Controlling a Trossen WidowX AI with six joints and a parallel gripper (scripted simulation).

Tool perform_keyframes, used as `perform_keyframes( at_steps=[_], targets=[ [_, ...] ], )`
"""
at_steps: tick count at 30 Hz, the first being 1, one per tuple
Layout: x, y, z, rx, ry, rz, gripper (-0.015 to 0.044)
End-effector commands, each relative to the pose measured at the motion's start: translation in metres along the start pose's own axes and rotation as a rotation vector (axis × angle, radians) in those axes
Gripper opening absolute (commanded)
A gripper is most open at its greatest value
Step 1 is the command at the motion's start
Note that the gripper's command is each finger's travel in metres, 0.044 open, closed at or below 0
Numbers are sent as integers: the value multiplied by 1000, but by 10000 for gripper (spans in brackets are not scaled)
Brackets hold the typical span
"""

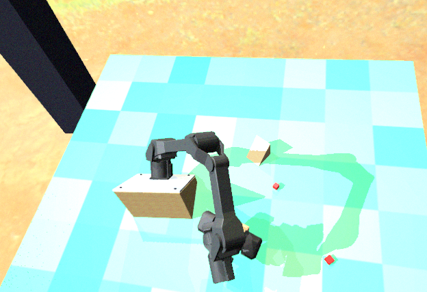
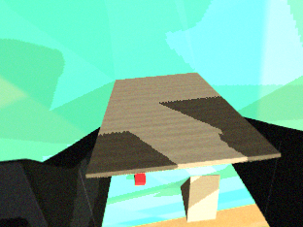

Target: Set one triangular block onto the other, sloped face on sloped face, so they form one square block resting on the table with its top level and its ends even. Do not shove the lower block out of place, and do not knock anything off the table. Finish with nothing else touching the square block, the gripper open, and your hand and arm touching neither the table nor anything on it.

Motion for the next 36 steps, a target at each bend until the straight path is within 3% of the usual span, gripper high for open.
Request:
perform_keyframes(
  at_steps=[1, 4, 16, 22, 27, 30, 36],
  targets=[
    [0, 0, 0, -3, -3, -3, 368],
    [0, 0, 0, -3, -3, -3, 440],
    [-1, 0, 2, 0, -5, -5, 440],
    [-48, 1, 76, 101, -73, -96, 440],
    [-55, -1, 86, 115, -82, -110, 440],
    [-43, 2, 86, 119, -86, -73, 440],
    [29, -9, 96, 39, -133, -14, 440]
  ],
)
Point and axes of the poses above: the point midway between the two fingers, 35 mm back from their tips, its own z axis back along the fingers, its own y axis across the jaws, x = y × z, the point moved 2 cm from there along z, back along the fingers, and after that the axes turned 7 degrees about z, right-handed, at the moved point
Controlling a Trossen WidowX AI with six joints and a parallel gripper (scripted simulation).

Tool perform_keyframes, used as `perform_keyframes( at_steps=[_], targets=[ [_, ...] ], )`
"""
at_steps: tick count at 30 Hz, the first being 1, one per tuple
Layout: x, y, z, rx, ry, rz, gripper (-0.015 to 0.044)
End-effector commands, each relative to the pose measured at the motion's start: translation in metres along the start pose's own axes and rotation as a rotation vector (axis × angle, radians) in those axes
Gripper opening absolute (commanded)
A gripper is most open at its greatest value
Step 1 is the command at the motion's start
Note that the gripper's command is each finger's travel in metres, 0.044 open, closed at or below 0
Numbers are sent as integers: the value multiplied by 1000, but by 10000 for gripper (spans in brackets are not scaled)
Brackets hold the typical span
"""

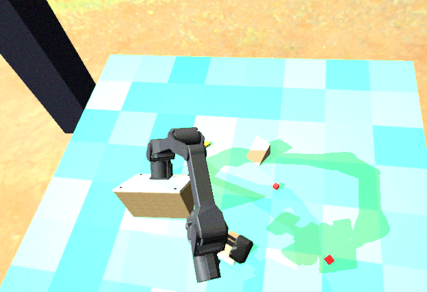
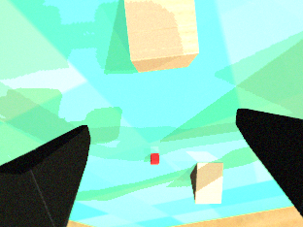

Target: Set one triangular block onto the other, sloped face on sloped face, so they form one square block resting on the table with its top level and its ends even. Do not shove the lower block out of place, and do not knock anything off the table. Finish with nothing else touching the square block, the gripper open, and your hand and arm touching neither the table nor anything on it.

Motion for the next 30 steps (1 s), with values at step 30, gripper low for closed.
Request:
perform_keyframes(
  at_steps=[30],
  targets=[
    [39, -14, -101, -79, -29, 38, 440]
  ],
)
Point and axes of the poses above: the point midway between the two fingers, 35 mm back from their tips, its own z axis back along the fingers, its own y axis across the jaws, x = y × z, the point moved 2 cm from there along z, back along the fingers, and after that the axes turned 7 degrees about z, right-handed, at the moved point
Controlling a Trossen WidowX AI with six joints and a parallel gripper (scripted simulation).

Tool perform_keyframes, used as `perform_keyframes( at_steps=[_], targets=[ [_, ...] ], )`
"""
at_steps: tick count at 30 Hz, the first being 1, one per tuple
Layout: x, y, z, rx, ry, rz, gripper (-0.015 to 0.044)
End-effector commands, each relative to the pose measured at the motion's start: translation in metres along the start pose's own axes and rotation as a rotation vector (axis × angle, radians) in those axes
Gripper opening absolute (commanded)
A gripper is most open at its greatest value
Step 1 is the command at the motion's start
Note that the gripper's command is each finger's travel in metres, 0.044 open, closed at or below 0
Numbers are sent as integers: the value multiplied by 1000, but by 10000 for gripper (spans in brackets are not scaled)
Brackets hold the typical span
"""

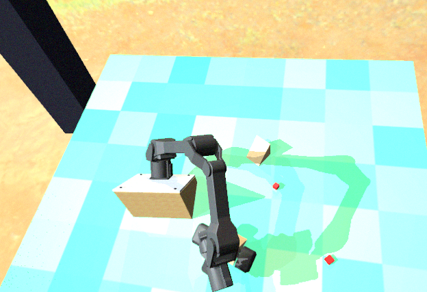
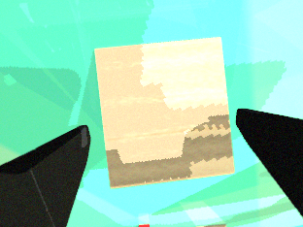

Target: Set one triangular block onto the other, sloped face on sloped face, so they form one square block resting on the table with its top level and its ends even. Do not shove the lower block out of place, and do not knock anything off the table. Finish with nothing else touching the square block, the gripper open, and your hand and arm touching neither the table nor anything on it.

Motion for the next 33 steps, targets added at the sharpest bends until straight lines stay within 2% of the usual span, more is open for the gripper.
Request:
perform_keyframes(
  at_steps=[1, 4, 11, 18, 26, 33],
  targets=[
    [-1, 0, -2, 7, 1, 0, 440],
    [-1, 0, -2, 7, 1, 0, 440],
    [0, 0, 0, 4, -2, 2, 256],
    [0, 0, 0, 4, -2, 2, 210],
    [-5, 3, 14, 4, -3, 2, 0],
    [-16, 6, 44, 5, -5, 1, 0]
  ],
)
Point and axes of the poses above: the point midway between the two fingers, 35 mm back from their tips, its own z axis back along the fingers, its own y axis across the jaws, x = y × z, the point moved 2 cm from there along z, back along the fingers, and after that the axes turned 7 degrees about z, right-handed, at the moved point
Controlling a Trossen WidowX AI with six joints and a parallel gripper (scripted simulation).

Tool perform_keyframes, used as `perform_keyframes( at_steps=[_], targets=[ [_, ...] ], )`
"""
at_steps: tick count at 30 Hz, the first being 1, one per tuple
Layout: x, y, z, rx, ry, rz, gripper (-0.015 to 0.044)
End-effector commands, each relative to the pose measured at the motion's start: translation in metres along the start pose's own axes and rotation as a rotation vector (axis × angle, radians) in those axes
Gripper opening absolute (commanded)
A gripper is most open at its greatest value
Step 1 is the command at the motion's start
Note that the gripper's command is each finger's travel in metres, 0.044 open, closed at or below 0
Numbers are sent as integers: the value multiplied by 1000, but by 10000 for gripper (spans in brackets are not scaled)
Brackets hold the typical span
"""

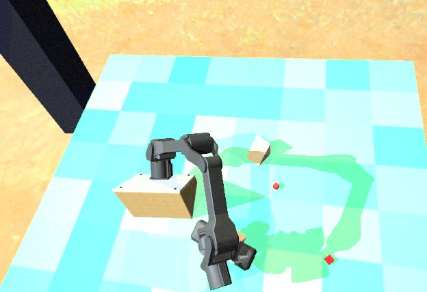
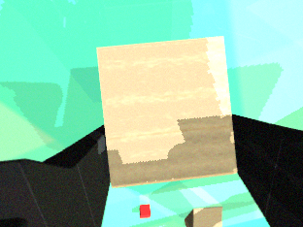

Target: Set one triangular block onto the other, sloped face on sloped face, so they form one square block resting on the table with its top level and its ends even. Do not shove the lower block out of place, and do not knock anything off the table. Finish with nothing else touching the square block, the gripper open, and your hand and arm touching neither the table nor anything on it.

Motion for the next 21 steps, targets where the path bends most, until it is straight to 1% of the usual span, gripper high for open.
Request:
perform_keyframes(
  at_steps=[1, 11, 19, 21],
  targets=[
    [-8, 2, 22, 6, -9, 9, 0],
    [-27, 1, 64, 5, -9, 8, 0],
    [-26, 1, 63, 9, -6, 10, 0],
    [-26, 1, 63, 10, -7, 56, 0]
  ],
)
Point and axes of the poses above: the point midway between the two fingers, 35 mm back from their tips, its own z axis back along the fingers, its own y axis across the jaws, x = y × z, the point moved 2 cm from there along z, back along the fingers, and after that the axes turned 7 degrees about z, right-handed, at the moved point
